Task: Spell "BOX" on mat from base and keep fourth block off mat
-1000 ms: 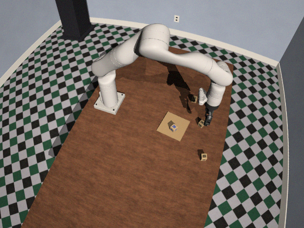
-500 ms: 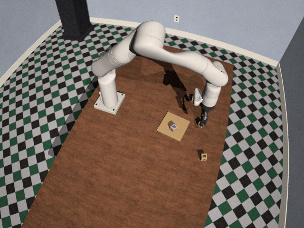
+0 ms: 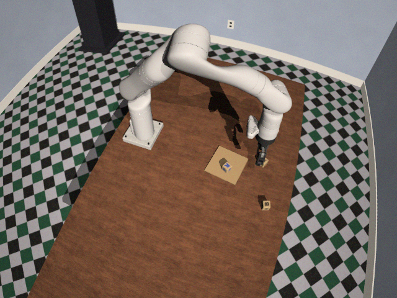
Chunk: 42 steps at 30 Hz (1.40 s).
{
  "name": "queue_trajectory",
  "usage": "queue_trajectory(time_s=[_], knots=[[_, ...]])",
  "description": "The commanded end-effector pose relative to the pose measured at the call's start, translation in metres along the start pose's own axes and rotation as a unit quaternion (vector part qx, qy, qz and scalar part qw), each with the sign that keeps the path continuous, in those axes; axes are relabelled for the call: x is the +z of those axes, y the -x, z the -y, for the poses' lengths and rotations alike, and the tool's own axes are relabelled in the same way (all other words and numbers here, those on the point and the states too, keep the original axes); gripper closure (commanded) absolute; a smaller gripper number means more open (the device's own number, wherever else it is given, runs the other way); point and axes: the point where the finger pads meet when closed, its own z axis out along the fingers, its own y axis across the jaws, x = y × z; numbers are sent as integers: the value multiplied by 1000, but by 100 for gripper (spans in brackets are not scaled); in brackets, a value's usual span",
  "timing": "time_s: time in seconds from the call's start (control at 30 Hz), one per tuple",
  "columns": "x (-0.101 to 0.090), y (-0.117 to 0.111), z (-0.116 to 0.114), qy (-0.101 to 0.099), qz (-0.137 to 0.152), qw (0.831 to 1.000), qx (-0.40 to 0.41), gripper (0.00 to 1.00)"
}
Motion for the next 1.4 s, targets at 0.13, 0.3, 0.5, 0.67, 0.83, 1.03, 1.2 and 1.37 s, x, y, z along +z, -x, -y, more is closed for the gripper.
queue_trajectory(time_s=[0.13, 0.3, 0.5, 0.67, 0.83, 1.03, 1.2, 1.37], knots=[[-3, -4, 5, -2, 1, 1000, 3, 0], [-3, -15, 8, -3, 1, 1000, 3, 0], [-3, -25, 11, -3, 0, 1000, 3, 0], [-3, -25, 11, -3, 0, 1000, 3, 0], [-2, -34, 14, -3, -1, 1000, 4, 0], [-2, -41, 16, -3, -2, 1000, 4, 0], [-2, -41, 16, -3, -2, 1000, 4, 0], [-2, -48, 18, -3, -2, 1000, 4, 0]])
